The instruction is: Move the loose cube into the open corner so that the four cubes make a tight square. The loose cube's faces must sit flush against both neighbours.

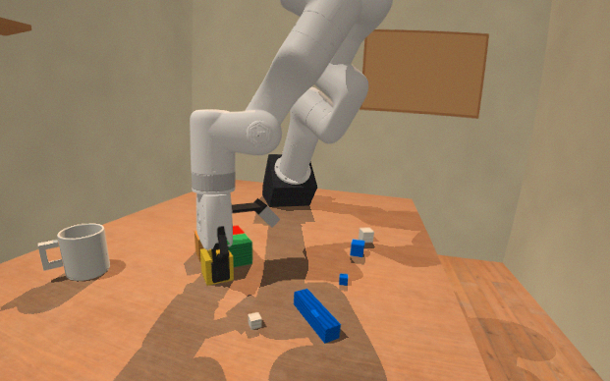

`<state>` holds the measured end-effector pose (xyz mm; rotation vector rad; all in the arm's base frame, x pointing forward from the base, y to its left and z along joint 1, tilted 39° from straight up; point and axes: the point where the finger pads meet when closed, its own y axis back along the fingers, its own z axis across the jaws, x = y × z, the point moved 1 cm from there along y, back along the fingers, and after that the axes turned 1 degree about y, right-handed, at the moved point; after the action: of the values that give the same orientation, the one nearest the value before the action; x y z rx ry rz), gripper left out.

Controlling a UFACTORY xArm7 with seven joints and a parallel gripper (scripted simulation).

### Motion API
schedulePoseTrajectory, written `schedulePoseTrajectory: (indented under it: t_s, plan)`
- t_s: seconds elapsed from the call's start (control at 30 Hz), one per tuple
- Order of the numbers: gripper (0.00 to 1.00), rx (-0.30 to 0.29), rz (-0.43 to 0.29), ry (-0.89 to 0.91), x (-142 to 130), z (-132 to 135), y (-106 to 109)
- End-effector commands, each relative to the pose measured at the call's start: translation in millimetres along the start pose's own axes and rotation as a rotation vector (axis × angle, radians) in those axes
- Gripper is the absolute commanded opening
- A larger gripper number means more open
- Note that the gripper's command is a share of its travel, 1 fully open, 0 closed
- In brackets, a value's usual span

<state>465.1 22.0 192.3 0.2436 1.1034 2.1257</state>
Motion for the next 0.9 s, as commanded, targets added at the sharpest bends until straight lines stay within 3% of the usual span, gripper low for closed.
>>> schedulePoseTrajectory:
  t_s: [0.0, 0.37, 0.4, 0.87]
  plan:
    - [0.00, -0.001, -0.003, 0.000, -1.3, 0.4, 0.7]
    - [0.00, -0.001, -0.003, 0.000, -1.3, 0.4, 0.7]
    - [0.82, -0.001, -0.003, 0.000, -1.3, 0.4, 0.7]
    - [0.82, -0.001, -0.003, 0.000, -1.3, 0.4, 0.7]
